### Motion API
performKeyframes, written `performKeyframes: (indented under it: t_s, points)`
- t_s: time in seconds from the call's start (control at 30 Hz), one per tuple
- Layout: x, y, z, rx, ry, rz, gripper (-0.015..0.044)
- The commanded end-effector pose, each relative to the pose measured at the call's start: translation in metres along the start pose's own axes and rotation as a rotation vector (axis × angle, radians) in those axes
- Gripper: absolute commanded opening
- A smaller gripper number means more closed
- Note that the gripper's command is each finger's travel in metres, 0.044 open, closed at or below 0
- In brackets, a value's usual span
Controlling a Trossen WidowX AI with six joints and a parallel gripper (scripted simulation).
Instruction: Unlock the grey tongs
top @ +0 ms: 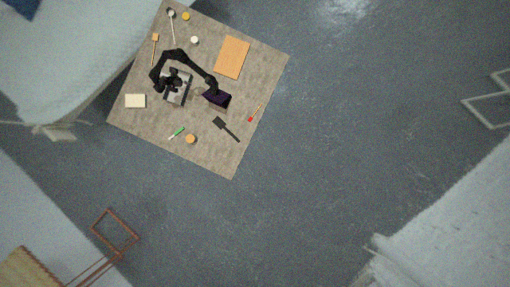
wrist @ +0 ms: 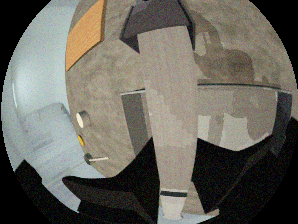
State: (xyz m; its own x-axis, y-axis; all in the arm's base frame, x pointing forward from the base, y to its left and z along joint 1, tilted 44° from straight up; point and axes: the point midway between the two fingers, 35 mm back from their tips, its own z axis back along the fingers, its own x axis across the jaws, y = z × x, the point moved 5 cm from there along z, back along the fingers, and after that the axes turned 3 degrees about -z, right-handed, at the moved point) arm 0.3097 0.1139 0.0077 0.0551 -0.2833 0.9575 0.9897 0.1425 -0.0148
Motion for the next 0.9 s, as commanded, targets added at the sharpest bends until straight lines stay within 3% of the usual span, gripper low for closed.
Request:
performKeyframes:
  t_s: [0.0,0.3,0.87]
  points:
    - [0.003,0.0,0.004,-0.006,0.0,0.002,-0.015]
    - [0.004,-0.001,0.002,-0.018,0.029,-0.006,-0.015]
    - [0.014,-0.009,-0.003,-0.059,0.352,-0.077,-0.015]
